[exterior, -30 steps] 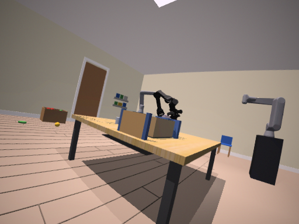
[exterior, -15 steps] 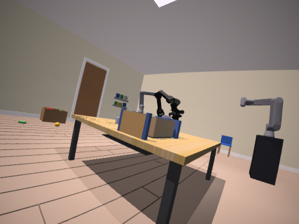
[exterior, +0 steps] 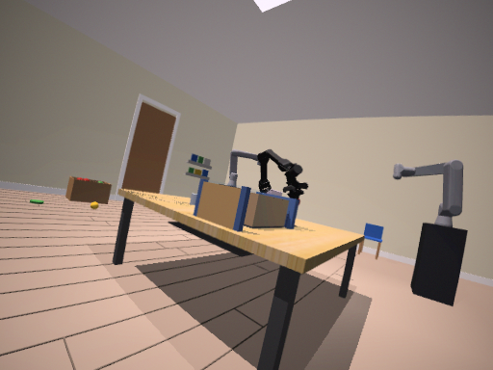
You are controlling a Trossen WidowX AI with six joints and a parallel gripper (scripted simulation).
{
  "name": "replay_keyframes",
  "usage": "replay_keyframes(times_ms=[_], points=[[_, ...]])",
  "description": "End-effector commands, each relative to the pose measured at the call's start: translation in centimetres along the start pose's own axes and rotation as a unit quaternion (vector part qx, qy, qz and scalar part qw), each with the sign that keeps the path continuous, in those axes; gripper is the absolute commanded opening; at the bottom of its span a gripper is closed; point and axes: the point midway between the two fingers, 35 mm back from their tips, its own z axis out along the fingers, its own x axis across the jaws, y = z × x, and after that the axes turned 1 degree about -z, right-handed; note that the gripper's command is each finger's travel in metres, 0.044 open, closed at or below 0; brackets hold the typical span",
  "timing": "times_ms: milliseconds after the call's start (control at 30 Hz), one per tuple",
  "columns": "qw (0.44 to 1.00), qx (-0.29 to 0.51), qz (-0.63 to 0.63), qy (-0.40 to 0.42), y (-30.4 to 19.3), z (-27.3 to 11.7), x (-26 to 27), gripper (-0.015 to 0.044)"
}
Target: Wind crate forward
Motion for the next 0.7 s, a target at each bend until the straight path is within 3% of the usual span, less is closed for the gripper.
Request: replay_keyframes(times_ms=[0,667], points=[[1.000,-0.007,-0.008,0.016,1.1,0.4,1.8,0.0000],[1.000,-0.008,-0.008,0.017,2.3,0.9,4.4,0.0000]])
